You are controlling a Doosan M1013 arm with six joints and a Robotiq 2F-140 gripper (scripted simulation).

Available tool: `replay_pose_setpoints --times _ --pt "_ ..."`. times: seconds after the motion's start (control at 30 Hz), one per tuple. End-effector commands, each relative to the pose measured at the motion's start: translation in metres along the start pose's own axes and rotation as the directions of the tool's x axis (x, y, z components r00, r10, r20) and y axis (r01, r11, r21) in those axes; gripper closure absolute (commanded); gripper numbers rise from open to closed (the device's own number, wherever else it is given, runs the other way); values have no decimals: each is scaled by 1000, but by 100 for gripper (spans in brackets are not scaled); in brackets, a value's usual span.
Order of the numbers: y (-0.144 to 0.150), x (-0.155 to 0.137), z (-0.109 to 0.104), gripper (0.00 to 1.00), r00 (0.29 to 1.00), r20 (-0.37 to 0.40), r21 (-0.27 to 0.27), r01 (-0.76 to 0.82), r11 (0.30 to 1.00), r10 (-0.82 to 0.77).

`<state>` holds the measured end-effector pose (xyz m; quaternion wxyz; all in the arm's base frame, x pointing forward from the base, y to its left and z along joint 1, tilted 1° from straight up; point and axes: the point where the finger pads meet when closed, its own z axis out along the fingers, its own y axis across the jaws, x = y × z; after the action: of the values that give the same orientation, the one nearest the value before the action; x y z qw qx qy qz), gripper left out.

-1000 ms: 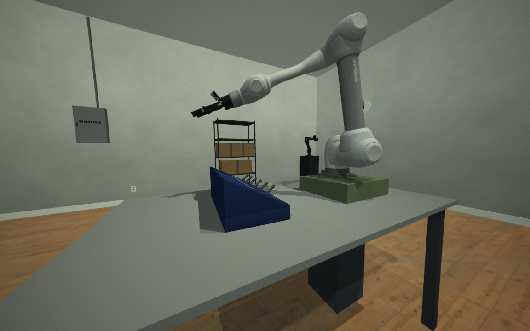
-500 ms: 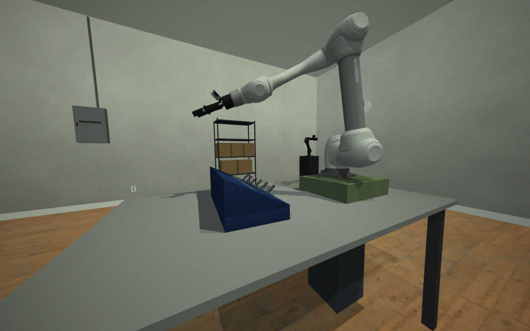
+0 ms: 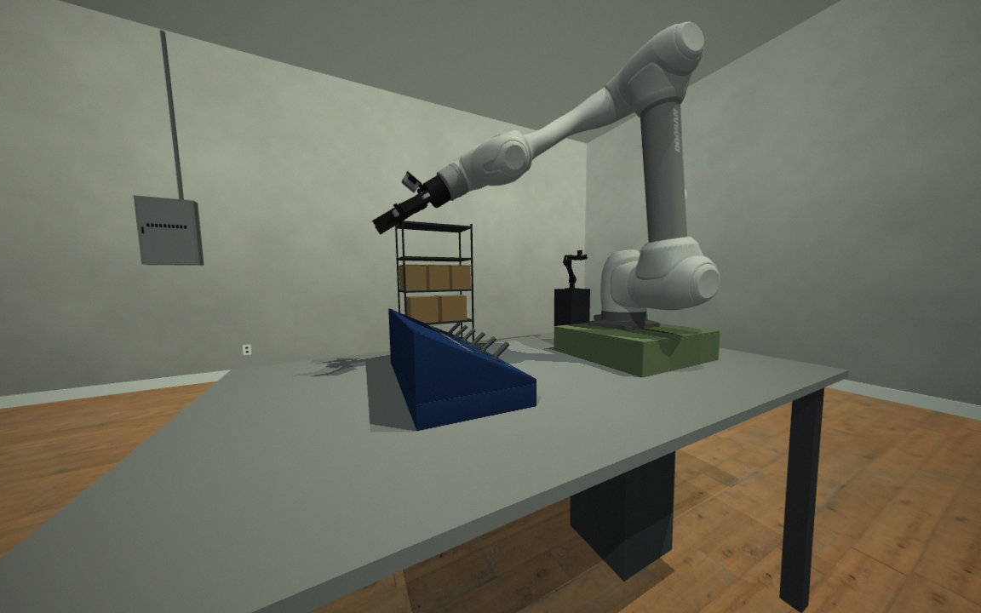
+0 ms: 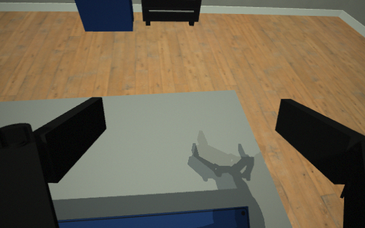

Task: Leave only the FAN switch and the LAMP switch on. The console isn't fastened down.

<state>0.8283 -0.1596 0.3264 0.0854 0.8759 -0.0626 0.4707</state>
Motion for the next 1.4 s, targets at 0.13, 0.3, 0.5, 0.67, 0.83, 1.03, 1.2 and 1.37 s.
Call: replay_pose_setpoints --times 0.13,0.3,0.5,0.67,0.83,1.03,1.2,1.37 --pt "-67 -44 -15 0 996 86 31 -20 999 18" --pt "-105 -73 -27 0 990 143 53 -30 998 22" --pt "-144 -107 -44 0 978 205 72 -37 997 21" --pt "-176 -137 -61 0 966 260 86 -41 995 17" --pt "-206 -170 -81 0 949 316 97 -42 994 10" --pt "-237 -210 -108 0 925 381 106 -40 994 -4" --pt "-258 -241 -131 0 903 429 110 -34 993 -17" --pt "-278 -276 -158 0 876 481 112 -23 993 -33"
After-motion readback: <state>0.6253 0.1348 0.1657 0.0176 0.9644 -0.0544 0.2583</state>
